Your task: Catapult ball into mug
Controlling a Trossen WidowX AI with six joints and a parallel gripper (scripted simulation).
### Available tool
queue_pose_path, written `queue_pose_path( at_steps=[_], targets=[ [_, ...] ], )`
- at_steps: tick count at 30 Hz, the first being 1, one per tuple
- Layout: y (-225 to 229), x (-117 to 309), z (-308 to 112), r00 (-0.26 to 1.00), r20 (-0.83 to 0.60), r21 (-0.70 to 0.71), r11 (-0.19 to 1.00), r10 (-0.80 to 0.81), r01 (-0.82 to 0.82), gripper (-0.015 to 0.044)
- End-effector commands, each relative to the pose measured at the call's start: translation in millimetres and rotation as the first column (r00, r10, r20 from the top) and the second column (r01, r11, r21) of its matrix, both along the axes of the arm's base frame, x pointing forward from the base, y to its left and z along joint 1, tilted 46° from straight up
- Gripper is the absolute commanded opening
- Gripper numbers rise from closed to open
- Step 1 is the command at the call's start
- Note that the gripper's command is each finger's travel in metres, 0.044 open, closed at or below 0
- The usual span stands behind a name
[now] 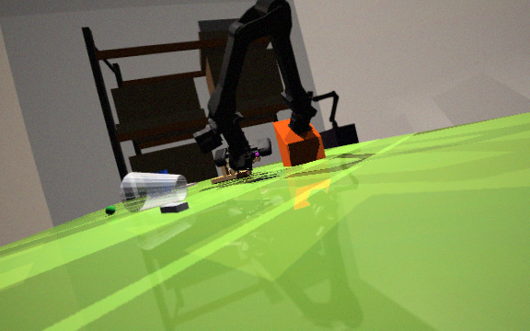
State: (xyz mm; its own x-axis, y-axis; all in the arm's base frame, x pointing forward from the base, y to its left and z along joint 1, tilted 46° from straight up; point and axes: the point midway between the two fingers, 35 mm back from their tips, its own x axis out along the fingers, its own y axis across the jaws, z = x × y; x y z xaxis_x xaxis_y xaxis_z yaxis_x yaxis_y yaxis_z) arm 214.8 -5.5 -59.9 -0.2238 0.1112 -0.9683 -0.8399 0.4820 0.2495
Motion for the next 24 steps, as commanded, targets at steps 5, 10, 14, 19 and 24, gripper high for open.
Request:
queue_pose_path(
  at_steps=[5,10,14,19,24],
  targets=[
    [7.0,1.7,-1.3,1.000,-0.010,0.007,1.000,0.005,-0.005,0.0000],
    [-29.5,12.9,76.8,1.000,-0.002,0.001,1.000,0.005,-0.005,0.0000],
    [-45.7,6.5,118.2,1.000,-0.001,-0.002,1.000,0.005,-0.005,0.0000],
    [-38.6,12.9,97.2,1.000,0.007,0.003,1.000,-0.013,0.013,0.0053],
    [-49.3,31.5,94.0,0.990,0.038,0.018,0.991,-0.134,0.133,0.0184]
  ],
)
